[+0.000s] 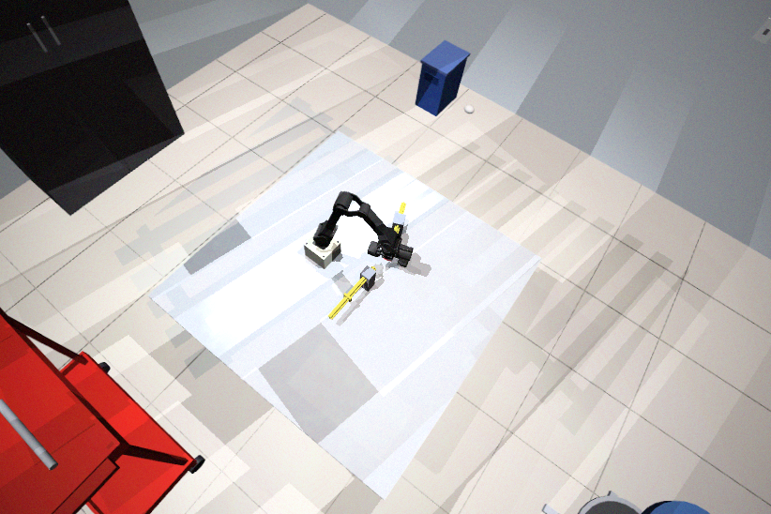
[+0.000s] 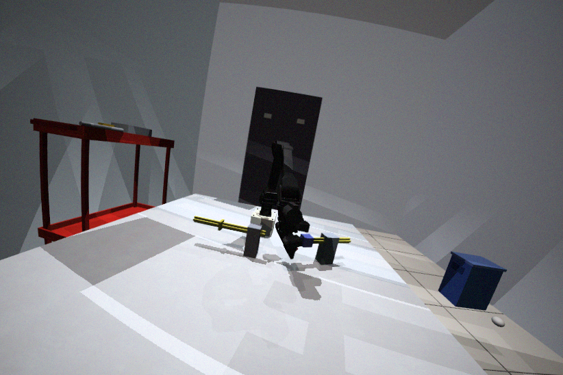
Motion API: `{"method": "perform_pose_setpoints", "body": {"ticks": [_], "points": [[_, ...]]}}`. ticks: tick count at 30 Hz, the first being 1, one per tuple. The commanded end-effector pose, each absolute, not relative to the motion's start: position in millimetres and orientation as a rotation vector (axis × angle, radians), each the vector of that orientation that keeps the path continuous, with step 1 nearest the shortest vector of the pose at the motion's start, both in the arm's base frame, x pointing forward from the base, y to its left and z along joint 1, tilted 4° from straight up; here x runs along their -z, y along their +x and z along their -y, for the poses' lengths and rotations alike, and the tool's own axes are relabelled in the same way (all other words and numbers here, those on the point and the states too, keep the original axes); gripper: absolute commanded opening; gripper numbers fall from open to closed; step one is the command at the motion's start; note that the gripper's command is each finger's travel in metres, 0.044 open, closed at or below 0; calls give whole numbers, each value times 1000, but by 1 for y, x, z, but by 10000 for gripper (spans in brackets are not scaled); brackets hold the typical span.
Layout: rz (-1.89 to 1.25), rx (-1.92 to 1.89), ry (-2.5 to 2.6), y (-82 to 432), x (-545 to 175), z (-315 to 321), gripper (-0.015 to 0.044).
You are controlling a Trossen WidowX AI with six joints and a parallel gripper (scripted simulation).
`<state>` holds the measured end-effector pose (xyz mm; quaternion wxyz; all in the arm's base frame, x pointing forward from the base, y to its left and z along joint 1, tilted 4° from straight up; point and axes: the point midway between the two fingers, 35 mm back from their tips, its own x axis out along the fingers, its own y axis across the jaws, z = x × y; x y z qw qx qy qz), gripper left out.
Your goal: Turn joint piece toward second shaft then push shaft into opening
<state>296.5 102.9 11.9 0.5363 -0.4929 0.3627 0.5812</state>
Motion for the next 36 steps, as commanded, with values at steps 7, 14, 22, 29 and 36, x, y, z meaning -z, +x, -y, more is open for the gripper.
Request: {"method": "perform_pose_setpoints", "body": {"ticks": [7,14,22,29,36], "points": [[-875,-1386,-1169,295,6,-108,440],[-875,-1386,-1169,295,10,-109,361],[-875,-1386,-1169,295,10,-109,182],[-875,-1386,-1169,295,10,-109,182],[-875,-1386,-1169,295,10,-109,182]]}}
